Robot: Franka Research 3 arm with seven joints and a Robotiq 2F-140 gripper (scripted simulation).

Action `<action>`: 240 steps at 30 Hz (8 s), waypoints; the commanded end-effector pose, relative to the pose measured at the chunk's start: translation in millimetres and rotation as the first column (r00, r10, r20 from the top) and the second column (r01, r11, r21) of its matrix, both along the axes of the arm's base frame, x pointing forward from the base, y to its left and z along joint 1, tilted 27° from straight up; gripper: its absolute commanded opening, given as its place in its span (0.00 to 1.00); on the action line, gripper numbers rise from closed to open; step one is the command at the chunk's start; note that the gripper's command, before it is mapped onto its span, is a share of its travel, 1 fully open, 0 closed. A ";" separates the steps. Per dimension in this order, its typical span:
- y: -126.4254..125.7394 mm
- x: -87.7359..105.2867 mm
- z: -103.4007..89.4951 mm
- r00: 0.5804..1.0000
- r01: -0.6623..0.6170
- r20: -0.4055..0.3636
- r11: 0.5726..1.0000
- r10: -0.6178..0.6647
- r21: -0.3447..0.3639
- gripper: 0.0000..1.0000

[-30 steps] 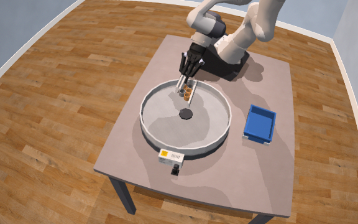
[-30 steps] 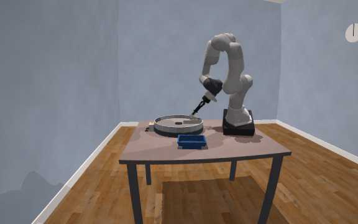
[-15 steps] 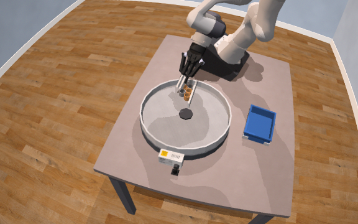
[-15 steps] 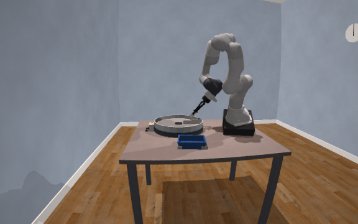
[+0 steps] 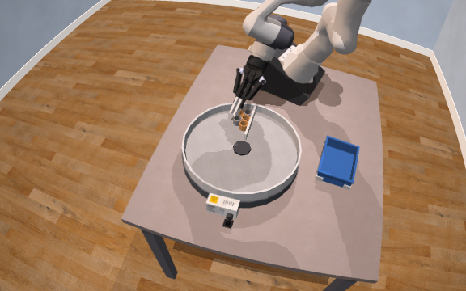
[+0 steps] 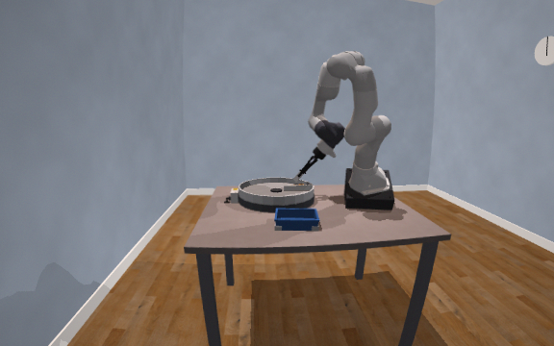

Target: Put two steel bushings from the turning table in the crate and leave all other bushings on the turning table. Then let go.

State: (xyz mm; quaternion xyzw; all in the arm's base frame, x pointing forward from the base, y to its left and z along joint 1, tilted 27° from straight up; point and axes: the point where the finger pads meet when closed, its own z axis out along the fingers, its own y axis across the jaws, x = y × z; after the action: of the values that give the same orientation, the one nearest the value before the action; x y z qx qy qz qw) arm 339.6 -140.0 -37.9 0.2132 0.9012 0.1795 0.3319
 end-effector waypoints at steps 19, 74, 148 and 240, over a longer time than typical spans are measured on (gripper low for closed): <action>-0.2 0.2 0.0 1.000 -0.005 0.003 1.000 0.005 -0.003 0.06; 4.0 0.7 -7.1 1.000 -0.005 0.003 1.000 0.005 -0.003 0.06; 9.2 2.5 -16.8 1.000 -0.005 0.003 1.000 0.005 -0.003 0.06; -19.0 -2.0 39.1 1.000 -0.005 0.003 1.000 0.005 -0.003 0.00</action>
State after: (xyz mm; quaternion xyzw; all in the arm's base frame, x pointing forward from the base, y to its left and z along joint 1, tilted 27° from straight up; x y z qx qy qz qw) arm 338.0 -160.3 0.7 0.1848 0.9072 0.1672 0.3390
